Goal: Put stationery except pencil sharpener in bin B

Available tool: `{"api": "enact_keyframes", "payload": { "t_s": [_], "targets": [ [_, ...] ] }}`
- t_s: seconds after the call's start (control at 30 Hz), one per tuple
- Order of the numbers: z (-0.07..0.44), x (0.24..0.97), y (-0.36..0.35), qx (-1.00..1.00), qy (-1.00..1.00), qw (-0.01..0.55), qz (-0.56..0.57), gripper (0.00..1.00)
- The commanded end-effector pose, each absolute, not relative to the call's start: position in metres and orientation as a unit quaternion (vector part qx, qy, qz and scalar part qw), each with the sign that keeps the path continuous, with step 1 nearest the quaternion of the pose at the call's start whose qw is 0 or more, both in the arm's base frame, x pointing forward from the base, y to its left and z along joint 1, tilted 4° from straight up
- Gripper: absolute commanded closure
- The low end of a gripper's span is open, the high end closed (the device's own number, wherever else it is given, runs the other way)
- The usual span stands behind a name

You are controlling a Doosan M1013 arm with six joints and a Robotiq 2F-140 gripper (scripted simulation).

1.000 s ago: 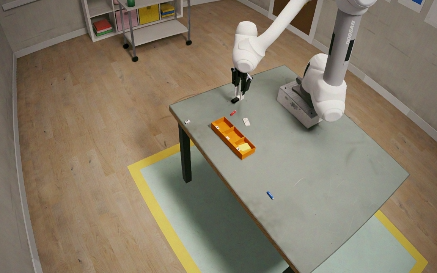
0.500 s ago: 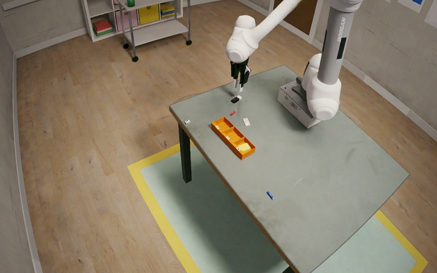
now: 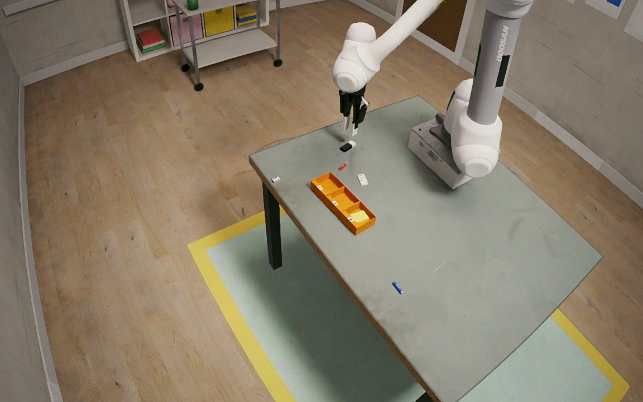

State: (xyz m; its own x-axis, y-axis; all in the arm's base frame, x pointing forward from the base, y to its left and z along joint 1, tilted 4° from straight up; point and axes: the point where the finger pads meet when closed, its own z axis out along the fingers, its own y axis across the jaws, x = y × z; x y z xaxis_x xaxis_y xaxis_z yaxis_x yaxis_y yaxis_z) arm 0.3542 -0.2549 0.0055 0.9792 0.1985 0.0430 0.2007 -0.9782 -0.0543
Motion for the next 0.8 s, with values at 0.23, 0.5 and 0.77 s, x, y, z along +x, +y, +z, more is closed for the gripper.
{"api": "enact_keyframes", "payload": {
  "t_s": [0.23, 0.5, 0.77],
  "targets": [
    [0.005, 0.359, -0.250, -0.995, -0.097, 0.032, -0.020, 0.69],
    [-0.011, 0.360, -0.248, -0.995, -0.097, 0.032, -0.020, 0.69],
    [-0.035, 0.361, -0.246, -0.995, -0.097, 0.032, -0.020, 0.69]
  ]
}}
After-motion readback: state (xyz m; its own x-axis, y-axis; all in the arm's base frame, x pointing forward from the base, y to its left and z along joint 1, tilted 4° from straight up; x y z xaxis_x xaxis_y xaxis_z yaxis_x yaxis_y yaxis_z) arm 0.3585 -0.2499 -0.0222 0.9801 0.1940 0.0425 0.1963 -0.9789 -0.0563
